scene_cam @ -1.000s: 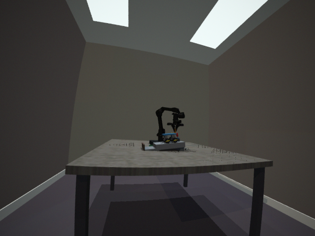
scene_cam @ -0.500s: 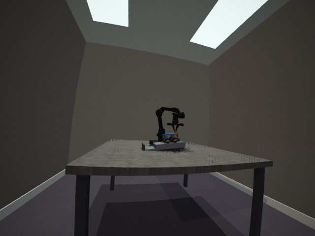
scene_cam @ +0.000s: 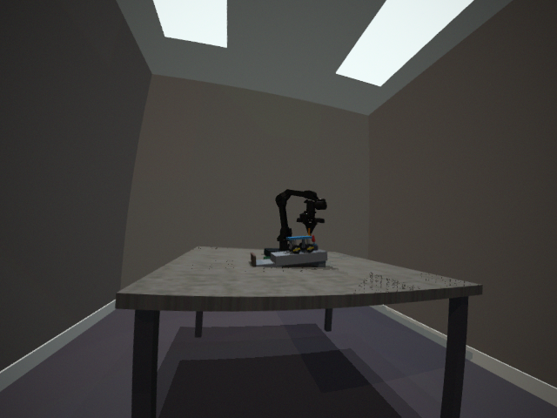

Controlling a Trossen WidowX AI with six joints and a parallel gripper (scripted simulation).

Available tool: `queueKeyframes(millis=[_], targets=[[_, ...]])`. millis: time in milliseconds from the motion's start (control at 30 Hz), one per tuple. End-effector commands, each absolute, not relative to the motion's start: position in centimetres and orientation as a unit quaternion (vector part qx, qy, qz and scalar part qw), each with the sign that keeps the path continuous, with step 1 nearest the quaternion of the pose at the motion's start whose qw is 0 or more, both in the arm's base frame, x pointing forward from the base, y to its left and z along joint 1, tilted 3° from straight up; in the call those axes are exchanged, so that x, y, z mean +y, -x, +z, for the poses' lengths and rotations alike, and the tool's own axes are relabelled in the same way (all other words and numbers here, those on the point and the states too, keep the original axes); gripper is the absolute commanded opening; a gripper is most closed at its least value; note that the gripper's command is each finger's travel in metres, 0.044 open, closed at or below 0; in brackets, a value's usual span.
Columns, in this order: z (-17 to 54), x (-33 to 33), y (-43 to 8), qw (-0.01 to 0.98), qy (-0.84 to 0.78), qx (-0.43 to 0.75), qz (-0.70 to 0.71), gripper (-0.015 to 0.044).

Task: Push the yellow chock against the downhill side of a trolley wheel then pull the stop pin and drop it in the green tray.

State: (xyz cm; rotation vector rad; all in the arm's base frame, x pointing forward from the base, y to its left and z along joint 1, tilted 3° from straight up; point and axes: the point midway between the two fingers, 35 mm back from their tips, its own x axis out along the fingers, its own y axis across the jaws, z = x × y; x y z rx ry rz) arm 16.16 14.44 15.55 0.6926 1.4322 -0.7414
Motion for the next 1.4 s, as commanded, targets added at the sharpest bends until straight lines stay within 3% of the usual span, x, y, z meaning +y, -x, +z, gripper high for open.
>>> queueKeyframes(millis=[0,467,1367], targets=[[15.7,14.4,-16.3,0.622,-0.341,0.605,-0.362,0.0000],[15.7,14.5,-16.3,0.531,-0.469,0.509,-0.489,0.0000],[15.4,7.9,-19.2,0.531,-0.470,0.506,-0.491,0.0000]])
